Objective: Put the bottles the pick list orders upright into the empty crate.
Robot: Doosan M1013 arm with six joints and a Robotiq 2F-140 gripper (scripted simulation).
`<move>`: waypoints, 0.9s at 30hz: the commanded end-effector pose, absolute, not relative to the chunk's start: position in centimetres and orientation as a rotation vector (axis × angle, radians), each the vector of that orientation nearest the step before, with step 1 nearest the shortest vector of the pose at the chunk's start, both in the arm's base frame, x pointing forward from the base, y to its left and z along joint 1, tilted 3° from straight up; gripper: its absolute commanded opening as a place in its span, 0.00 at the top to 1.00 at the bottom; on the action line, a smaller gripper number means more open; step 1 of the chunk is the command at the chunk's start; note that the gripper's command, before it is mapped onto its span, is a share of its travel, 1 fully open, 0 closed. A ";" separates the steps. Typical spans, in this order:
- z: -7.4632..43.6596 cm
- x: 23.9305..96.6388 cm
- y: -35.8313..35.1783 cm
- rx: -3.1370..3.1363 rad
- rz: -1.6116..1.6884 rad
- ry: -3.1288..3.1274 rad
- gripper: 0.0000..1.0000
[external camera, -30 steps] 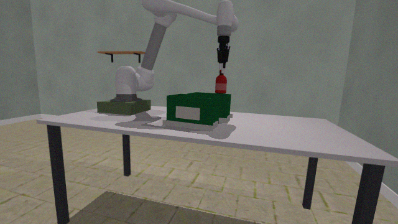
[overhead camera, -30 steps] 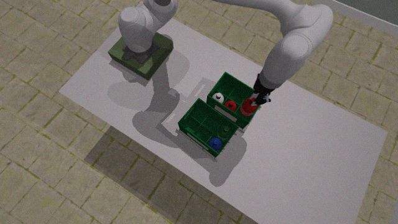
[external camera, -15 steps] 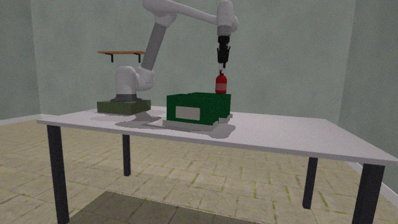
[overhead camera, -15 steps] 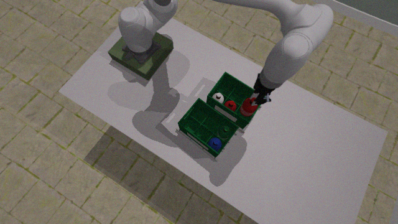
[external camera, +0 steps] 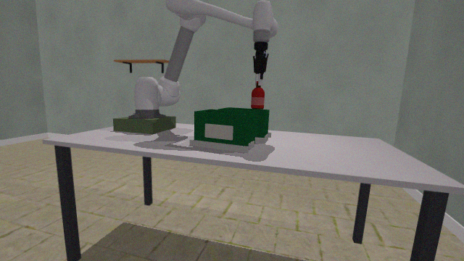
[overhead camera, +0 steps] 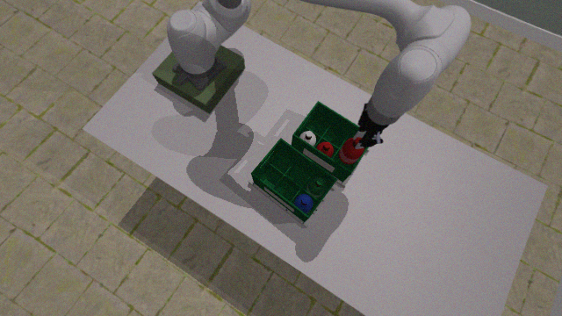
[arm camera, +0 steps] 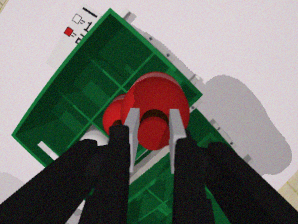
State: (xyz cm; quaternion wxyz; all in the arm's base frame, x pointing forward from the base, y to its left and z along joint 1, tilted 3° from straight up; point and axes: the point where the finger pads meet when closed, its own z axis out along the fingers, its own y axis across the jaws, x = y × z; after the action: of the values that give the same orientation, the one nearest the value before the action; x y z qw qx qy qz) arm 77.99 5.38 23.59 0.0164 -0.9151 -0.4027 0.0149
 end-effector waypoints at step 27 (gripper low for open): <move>21.8 77.9 5.8 -2.842 0.047 -1.245 1.00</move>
State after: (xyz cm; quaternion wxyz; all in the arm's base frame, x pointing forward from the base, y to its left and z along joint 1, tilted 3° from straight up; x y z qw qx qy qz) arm 78.04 5.46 22.48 0.0163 -0.9150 -0.4028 0.0144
